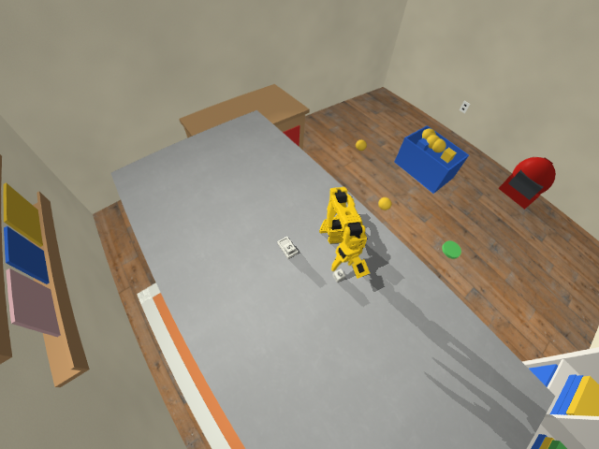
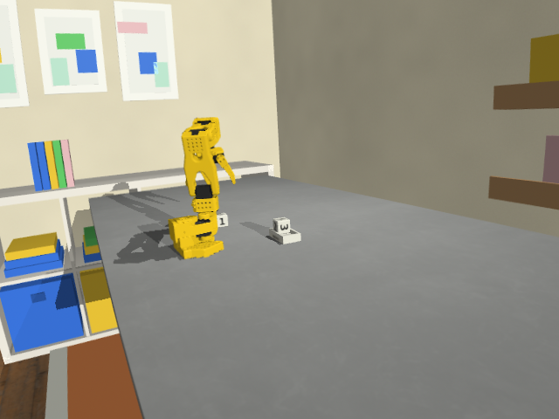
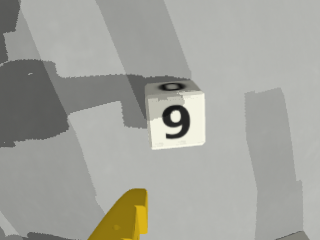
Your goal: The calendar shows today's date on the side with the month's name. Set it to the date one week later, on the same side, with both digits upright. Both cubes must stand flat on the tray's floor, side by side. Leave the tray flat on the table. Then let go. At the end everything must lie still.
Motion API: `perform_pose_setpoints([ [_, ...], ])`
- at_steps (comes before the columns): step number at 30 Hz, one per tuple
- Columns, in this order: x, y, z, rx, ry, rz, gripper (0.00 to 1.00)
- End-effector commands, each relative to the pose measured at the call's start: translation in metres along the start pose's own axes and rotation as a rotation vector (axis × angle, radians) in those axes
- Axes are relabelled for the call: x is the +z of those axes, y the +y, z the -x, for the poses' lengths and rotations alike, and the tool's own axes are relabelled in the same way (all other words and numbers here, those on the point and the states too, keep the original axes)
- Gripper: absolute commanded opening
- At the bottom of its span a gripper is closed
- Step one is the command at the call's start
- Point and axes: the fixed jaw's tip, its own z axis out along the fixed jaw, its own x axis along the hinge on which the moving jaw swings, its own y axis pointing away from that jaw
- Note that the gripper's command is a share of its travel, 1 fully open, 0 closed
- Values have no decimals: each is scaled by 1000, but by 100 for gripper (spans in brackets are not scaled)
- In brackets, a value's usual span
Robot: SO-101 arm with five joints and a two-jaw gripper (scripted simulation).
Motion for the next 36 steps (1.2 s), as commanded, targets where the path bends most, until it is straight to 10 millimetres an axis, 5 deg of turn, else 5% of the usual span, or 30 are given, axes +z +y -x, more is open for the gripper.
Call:
perform_pose_setpoints([
  [1, -16, 0, 7, -15, -102, -23, 35],
  [12, -52, -1, 10, -15, -336, -81, 35],
  [36, -51, -2, 8, -126, -339, -106, 35],
])
